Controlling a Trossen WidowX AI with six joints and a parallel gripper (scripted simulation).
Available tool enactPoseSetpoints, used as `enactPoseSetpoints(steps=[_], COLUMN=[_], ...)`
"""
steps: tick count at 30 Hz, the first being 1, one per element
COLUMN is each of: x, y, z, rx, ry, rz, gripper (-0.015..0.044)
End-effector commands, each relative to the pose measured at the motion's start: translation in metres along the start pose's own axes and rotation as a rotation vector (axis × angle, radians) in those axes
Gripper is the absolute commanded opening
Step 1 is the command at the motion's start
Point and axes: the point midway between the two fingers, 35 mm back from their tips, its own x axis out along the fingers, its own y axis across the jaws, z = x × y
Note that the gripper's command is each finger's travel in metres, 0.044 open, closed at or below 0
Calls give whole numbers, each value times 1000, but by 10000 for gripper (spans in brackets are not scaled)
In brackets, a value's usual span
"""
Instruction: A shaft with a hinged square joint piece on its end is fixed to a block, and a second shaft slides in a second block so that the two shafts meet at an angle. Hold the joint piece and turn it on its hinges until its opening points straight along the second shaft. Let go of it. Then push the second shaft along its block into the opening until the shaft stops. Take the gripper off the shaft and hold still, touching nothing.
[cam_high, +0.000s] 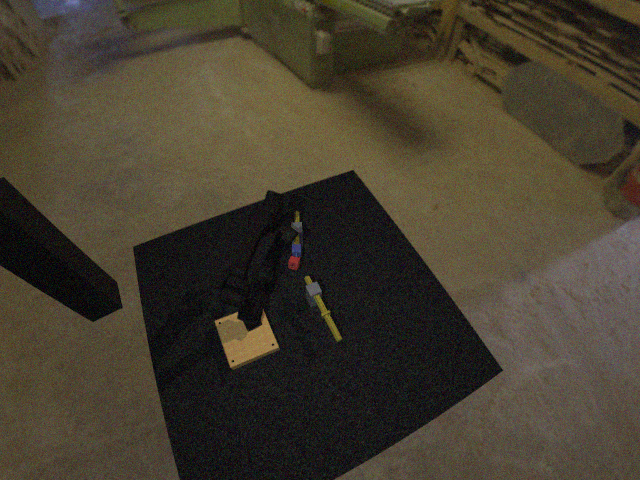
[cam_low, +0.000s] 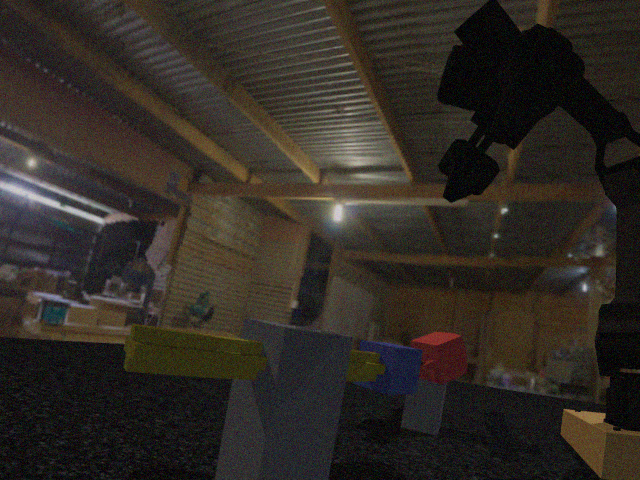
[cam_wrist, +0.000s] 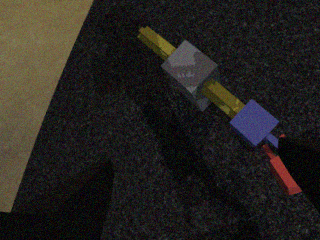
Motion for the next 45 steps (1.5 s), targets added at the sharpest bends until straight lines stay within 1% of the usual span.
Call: enactPoseSetpoints(steps=[1,11,18,25,45], x=[4,-1,-14,-14,-8], y=[-29,-93,-123,-124,-125], z=[-16,-63,-96,-97,-98], rx=[77,278,410,432,987], ry=[82,295,435,437,347], rz=[-86,-276,-382,-390,-555], gripper=[440,440,440,440,440])
